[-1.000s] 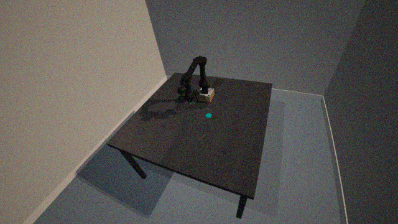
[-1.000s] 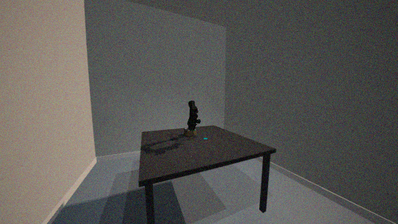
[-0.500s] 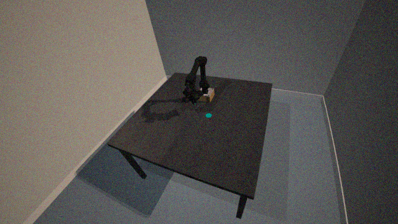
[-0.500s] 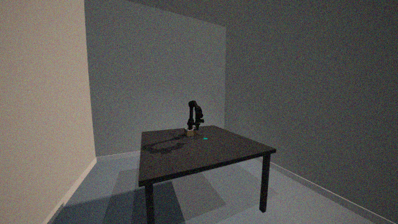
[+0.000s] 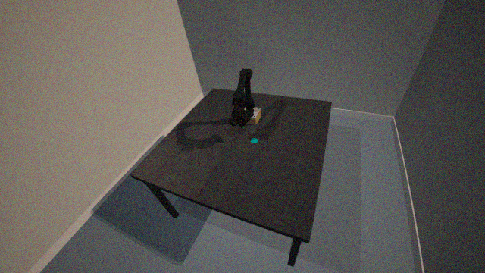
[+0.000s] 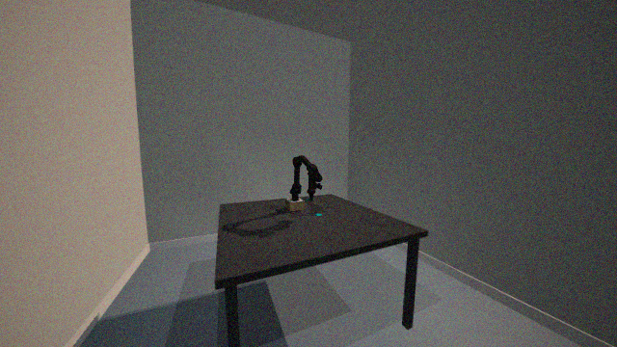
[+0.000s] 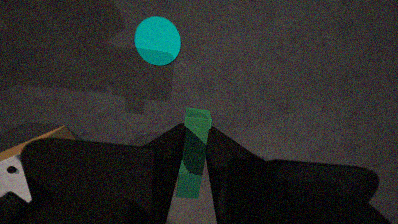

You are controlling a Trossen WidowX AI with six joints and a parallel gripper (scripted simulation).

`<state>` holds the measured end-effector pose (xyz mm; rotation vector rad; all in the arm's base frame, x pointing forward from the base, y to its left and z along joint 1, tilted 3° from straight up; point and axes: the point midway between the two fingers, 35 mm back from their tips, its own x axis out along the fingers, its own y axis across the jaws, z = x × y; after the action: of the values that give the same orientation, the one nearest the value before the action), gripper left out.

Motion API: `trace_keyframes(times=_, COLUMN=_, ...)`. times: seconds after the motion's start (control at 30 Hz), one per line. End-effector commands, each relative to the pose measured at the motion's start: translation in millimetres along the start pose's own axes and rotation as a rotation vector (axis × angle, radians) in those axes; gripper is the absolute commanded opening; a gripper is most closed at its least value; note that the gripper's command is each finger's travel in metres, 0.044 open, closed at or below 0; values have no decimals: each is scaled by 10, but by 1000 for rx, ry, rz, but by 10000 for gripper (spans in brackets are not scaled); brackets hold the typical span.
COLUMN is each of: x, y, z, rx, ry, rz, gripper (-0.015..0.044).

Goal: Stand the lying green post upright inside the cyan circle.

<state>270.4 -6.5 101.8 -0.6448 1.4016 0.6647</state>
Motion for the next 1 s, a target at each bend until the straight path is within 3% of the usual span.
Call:
trace_keyframes(times=0.0, x=-10, y=71, z=89, rx=-16, ry=4, rz=1, gripper=23)
trace_keyframes(times=0.63, x=-53, y=514, z=523, rx=-123, ry=-1, rz=14, gripper=23)
trace_keyframes(times=0.97, x=18, y=495, z=584, rx=-99, ry=-47, rz=22, gripper=23)
